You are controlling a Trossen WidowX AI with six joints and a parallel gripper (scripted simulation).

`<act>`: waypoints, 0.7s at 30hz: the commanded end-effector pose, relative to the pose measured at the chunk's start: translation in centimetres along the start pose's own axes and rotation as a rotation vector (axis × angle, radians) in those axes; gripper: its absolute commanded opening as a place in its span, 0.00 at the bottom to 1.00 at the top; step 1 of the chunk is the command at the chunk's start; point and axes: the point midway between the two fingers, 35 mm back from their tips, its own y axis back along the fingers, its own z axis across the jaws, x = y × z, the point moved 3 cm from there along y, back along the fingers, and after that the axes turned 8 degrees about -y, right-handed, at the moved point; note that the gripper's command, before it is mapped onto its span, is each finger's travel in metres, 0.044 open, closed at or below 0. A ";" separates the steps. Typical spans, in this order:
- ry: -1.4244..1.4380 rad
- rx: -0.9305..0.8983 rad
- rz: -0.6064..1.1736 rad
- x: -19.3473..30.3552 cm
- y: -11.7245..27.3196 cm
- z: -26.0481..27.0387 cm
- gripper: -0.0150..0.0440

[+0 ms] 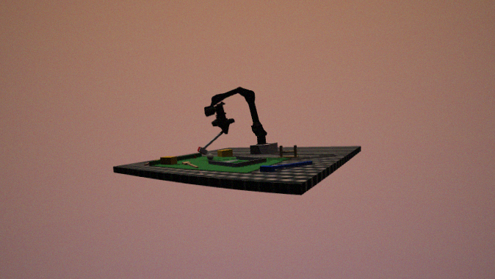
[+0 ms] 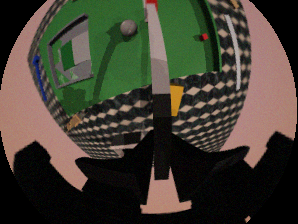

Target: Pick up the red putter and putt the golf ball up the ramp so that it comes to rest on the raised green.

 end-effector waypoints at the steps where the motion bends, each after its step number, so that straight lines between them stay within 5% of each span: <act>1: -0.019 0.004 -0.002 -0.2 -0.4 0.0 0.25; 21: -0.019 0.004 -0.002 -0.9 -3.1 0.1 0.25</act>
